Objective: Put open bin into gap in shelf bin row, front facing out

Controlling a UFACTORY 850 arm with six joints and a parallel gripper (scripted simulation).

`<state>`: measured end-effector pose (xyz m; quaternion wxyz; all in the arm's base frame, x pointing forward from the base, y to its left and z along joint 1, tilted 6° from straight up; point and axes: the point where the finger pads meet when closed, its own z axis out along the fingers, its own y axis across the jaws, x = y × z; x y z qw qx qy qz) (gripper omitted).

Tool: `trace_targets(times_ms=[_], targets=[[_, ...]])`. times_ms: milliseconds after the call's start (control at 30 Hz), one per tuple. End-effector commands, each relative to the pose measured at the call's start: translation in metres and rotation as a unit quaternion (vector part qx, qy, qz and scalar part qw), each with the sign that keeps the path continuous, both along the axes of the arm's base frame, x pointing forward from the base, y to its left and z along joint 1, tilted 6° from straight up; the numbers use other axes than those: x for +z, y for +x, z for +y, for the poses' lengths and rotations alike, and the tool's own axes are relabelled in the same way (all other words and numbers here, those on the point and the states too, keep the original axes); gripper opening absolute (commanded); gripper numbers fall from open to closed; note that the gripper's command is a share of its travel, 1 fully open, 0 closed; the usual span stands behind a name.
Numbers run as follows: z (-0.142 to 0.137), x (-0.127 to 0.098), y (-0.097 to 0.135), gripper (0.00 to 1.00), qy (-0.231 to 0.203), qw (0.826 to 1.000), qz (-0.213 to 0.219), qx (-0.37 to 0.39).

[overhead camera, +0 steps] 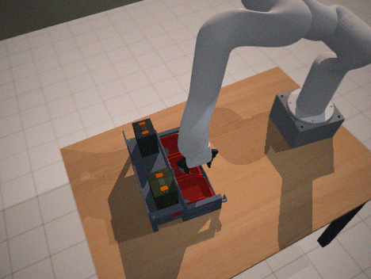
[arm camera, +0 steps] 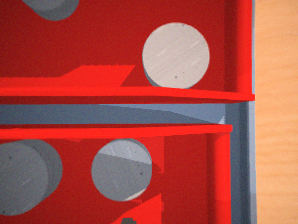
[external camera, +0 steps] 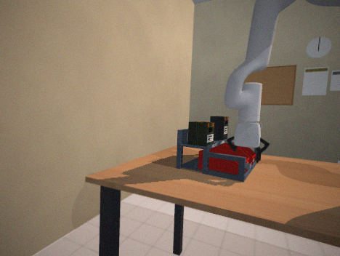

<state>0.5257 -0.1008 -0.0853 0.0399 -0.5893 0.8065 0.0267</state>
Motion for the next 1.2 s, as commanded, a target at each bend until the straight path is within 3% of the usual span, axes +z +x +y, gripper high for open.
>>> trace_targets(times_ms=[0, 467, 633, 1033, 1167], targets=[[0.000, 0.001, 0.001, 1.00, 0.000, 1.000, -0.001, 0.000], [0.000, 0.001, 0.001, 1.00, 0.000, 1.000, -0.001, 0.000], [-0.004, 0.041, 0.000, 1.00, 0.000, 1.000, -0.001, 0.000], [-0.004, 0.041, 0.000, 1.00, 0.000, 1.000, -0.001, 0.000], [-0.008, 0.084, -0.002, 1.00, 0.000, 1.000, -0.002, 0.000]])
